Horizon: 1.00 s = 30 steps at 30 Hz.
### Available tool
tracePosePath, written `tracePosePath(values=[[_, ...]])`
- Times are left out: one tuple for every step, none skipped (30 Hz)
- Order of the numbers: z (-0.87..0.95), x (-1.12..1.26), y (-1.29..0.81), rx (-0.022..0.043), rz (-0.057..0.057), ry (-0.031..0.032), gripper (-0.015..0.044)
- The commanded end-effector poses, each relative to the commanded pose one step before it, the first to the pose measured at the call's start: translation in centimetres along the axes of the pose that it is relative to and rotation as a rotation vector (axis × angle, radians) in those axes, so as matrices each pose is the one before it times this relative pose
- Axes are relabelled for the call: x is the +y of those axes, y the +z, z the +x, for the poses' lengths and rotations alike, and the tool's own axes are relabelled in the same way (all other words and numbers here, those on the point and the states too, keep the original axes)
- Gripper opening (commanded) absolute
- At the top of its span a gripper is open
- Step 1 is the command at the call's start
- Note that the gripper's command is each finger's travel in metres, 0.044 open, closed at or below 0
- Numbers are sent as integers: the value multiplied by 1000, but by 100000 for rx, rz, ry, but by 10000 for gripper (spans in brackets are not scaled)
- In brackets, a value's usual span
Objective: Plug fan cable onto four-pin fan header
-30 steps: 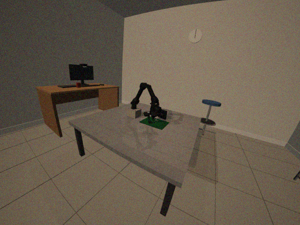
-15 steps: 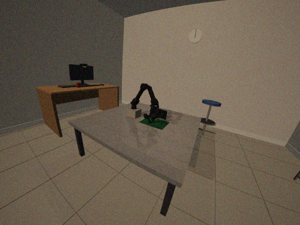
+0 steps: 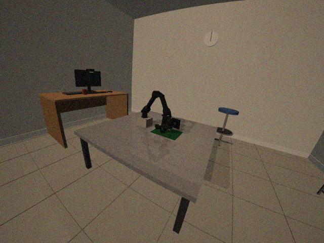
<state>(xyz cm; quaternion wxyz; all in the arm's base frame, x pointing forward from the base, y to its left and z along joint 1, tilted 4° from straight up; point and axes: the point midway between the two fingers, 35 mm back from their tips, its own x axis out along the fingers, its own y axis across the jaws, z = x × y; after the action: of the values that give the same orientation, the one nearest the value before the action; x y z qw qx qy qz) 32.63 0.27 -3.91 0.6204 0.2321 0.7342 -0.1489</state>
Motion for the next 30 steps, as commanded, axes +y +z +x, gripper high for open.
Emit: tracePosePath(values=[[-15, 7, 5, -26, -1, 28, 105], [0, 0, 0, 0, 0, 0, 79], [0, 0, 0, 0, 0, 0, 72], [0, 0, 0, 0, 0, 0, 65], [0, 0, 0, 0, 0, 0, 59], [0, 0, 0, 0, 0, 0, 52], [0, 0, 0, 0, 0, 0, 45], [0, 0, 0, 0, 0, 0, 39], [0, 0, 0, 0, 0, 0, 32], [0, 0, 0, 0, 0, 0, 25], [0, 0, 0, 0, 0, 0, 19], [-50, 2, -9, 4, 2, 2, 0], [-151, 7, -26, 12, 5, 6, 0], [-251, 11, -45, 20, 8, 10, 0], [-309, 12, -58, 25, 10, 12, 0], [-310, 10, -61, 25, 10, 12, 0], [-310, 9, -64, 26, 10, 12, 0], [-310, 8, -67, 26, 10, 11, 0], [-310, 6, -70, 26, 10, 11, 0], [-310, 5, -73, 26, 10, 11, 0], [-310, 3, -76, 26, 10, 11, 0], [-309, 2, -78, 27, 10, 11, 0], [-309, 0, -81, 27, 10, 11, 0], [-309, -1, -84, 27, 10, 11, 0], [-309, -2, -87, 27, 10, 11, 0], [-309, -4, -90, 28, 10, 11, 0], [-308, -5, -93, 28, 10, 10, 0], [-308, -7, -96, 28, 10, 10, 0], [-308, -8, -99, 28, 10, 10, 0], [-307, -10, -102, 29, 10, 10, 0]])
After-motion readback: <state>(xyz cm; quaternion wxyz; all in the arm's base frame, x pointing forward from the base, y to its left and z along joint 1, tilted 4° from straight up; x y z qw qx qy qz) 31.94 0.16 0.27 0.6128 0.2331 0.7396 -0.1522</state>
